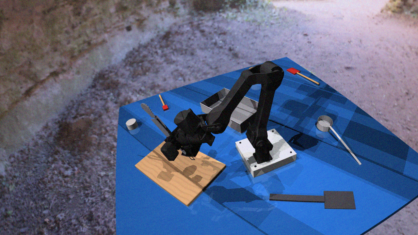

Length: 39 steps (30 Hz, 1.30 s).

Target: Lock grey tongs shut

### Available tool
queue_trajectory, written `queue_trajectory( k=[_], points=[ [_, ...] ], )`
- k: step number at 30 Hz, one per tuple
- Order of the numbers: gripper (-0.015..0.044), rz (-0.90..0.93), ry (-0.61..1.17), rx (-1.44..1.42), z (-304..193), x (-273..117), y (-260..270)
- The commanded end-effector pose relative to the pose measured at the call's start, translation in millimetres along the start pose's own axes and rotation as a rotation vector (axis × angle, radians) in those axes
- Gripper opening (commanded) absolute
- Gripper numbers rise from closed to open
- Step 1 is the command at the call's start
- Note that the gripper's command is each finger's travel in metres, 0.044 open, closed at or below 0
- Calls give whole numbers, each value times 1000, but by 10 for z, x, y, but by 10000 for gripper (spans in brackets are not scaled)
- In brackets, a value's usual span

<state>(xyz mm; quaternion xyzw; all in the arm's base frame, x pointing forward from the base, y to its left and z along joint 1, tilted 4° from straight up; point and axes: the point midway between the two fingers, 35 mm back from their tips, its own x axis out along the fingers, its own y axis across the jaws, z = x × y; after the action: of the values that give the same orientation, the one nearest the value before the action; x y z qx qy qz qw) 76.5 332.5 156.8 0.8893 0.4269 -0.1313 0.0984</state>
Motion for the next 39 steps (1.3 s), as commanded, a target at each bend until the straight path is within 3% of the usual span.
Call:
queue_trajectory(
  k=[1, 39],
  points=[
    [-150, -10, -31, -6, -50, 59, -52],
    [-150, -46, -607, -87, -116, 484, -200]
  ],
)
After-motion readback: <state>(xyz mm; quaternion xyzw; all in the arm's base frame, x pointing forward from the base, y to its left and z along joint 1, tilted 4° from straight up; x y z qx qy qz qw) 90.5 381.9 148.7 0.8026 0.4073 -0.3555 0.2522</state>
